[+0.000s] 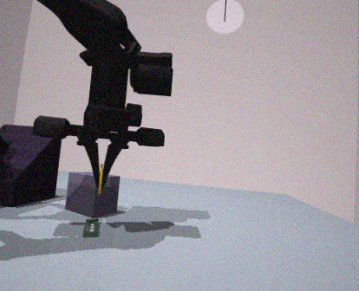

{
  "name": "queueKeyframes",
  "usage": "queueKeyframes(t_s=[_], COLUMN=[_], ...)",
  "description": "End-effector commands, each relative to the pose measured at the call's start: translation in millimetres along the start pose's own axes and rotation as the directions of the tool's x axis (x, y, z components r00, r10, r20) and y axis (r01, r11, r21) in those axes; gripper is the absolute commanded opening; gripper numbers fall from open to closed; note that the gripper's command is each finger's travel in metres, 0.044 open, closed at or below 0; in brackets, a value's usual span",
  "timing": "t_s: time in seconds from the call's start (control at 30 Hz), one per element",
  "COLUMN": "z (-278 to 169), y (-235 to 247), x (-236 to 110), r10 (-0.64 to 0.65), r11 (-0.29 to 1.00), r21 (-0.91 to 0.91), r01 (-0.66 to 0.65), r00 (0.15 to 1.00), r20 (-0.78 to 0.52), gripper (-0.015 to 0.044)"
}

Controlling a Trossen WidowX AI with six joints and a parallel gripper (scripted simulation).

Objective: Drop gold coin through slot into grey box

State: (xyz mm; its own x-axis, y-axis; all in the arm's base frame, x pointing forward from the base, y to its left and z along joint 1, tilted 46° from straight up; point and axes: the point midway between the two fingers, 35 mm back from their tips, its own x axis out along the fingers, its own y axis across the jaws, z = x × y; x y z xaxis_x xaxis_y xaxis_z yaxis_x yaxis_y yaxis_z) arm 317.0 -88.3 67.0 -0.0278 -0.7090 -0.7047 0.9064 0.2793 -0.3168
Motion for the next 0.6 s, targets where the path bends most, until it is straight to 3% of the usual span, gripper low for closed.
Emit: queueKeyframes(t_s=[0.0, 0.43, 0.57], z=[0, 2, 1], y=[-1, -5, -6], x=[-11, -40, -40], r10=[-0.002, -0.016, -0.016], r11=[1.000, 1.000, 0.998], r21=[0.009, 0.022, -0.062], r01=[0.002, 0.016, 0.016], r00=[1.000, 1.000, 1.000], r20=[-0.004, 0.001, 0.001], gripper=[0.0000, 0.0000, 0.0000])
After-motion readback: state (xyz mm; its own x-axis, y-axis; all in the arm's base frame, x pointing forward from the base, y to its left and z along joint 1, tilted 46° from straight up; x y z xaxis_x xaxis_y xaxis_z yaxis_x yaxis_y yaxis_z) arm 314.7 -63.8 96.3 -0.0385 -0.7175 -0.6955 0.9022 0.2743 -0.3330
